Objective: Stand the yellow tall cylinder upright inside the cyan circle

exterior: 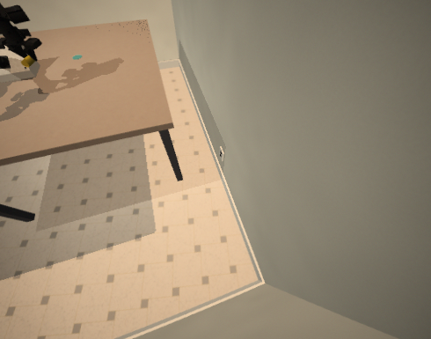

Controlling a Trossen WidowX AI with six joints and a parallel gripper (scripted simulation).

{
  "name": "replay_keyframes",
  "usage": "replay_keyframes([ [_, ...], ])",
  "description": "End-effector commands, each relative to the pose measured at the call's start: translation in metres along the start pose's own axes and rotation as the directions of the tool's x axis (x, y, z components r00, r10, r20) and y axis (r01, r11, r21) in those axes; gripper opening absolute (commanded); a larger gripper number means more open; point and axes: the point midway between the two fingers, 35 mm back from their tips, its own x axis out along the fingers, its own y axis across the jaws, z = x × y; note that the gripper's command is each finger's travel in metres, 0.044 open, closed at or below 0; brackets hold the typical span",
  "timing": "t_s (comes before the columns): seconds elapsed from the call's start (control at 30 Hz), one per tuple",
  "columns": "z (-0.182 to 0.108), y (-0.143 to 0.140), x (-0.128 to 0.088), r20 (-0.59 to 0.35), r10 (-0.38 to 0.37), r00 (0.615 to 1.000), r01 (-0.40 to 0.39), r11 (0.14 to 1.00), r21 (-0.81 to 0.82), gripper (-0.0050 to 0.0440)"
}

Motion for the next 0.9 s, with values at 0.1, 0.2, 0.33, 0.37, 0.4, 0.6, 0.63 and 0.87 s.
replay_keyframes([
  [0.1, 0.017, -0.011, -0.006, 0.007, -0.004, 1.000, 0.003, 1.000, 0.014, 0.0105],
  [0.2, 0.026, -0.015, -0.007, 0.008, -0.003, 1.000, 0.003, 1.000, 0.016, 0.0105],
  [0.33, 0.038, -0.020, -0.010, 0.009, -0.003, 1.000, 0.003, 1.000, 0.020, 0.0105],
  [0.37, 0.041, -0.021, -0.010, 0.009, -0.003, 1.000, 0.003, 1.000, 0.021, 0.0105],
  [0.4, 0.044, -0.023, -0.011, 0.010, -0.003, 1.000, 0.003, 1.000, 0.022, 0.0105],
  [0.6, 0.056, -0.027, -0.013, 0.010, -0.002, 1.000, 0.002, 1.000, 0.025, 0.0105],
  [0.63, 0.059, -0.028, -0.013, 0.010, -0.002, 1.000, 0.002, 1.000, 0.026, 0.0105],
  [0.87, 0.082, -0.034, -0.016, 0.010, -0.002, 1.000, 0.002, 0.999, 0.033, 0.0105],
])
